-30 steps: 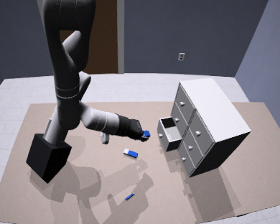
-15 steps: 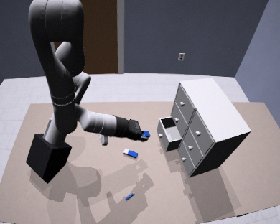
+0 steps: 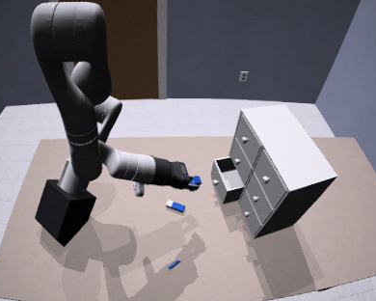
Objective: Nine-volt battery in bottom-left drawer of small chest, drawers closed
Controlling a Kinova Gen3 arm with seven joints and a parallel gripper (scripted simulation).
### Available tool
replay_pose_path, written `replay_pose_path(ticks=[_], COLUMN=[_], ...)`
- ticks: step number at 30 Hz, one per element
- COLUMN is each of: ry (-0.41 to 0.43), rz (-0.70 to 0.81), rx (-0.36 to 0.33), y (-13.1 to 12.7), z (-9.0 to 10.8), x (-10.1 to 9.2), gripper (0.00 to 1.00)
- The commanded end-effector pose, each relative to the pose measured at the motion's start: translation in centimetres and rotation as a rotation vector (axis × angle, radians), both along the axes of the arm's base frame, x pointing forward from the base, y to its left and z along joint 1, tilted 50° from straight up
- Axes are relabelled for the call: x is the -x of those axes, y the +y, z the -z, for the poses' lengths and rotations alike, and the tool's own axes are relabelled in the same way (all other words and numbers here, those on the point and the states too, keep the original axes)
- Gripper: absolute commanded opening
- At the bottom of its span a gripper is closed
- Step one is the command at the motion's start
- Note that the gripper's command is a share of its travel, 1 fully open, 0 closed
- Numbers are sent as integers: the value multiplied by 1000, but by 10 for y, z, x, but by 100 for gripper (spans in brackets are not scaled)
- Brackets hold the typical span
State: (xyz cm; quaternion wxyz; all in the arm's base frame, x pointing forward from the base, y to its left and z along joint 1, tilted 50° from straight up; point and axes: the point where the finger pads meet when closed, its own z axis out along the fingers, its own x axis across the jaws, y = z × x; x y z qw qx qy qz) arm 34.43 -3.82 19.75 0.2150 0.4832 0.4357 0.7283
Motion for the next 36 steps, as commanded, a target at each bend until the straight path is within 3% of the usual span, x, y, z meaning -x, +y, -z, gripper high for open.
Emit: replay_pose_path(ticks=[1, 36], ry=[-12, 5], rz=[5, 8], rx=[-1, -18], y=[0, -1], z=[-4, -3], x=[1, -5], gripper=[51, 51])
